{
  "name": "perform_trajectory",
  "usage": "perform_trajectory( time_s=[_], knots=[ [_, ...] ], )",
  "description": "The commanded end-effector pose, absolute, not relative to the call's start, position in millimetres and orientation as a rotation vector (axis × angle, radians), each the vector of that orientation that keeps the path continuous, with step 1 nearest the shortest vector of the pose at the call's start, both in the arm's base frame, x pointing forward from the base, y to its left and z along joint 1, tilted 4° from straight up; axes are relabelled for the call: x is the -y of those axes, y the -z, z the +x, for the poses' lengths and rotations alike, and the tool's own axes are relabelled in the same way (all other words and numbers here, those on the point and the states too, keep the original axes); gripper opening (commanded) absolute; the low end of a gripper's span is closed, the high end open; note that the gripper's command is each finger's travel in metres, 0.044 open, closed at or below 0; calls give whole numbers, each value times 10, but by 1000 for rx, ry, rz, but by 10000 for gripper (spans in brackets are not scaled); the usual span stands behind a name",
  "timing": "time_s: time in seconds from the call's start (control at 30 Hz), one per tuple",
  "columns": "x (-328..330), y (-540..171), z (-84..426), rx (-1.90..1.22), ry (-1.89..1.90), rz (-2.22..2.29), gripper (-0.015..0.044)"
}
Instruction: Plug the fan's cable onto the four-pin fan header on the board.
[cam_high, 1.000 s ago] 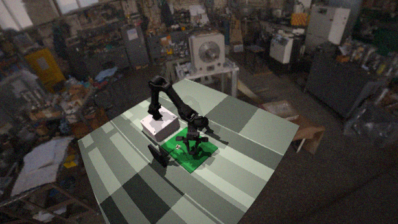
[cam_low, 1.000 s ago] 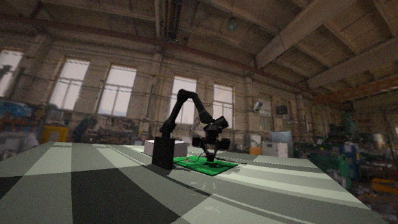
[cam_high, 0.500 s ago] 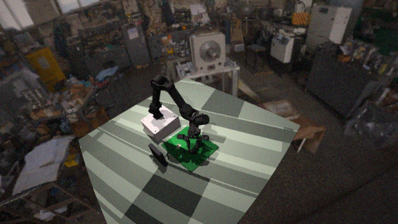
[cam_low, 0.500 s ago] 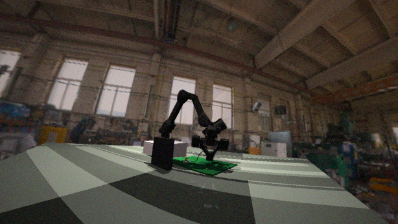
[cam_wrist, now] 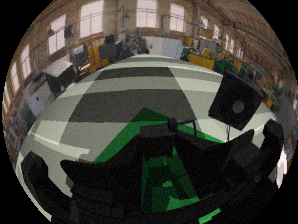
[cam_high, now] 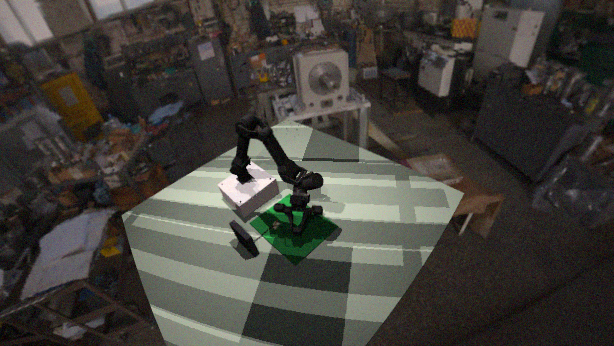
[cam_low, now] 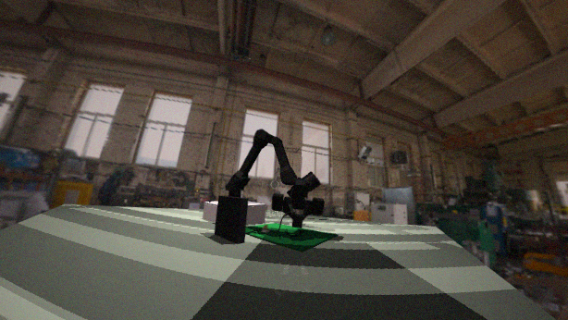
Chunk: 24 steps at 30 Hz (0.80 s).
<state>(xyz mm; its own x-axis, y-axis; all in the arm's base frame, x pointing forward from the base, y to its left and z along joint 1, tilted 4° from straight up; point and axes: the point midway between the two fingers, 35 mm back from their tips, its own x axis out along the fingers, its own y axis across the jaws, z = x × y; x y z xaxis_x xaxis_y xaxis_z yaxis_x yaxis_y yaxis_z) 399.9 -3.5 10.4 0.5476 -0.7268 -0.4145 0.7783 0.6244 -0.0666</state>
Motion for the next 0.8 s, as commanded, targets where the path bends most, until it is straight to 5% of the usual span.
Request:
perform_trajectory(
  time_s=[0.0,0.77],
  knots=[
    [36,-76,3929,-401,909,101,0],
    [-25,-164,3694,-220,960,58,0]
  ],
)
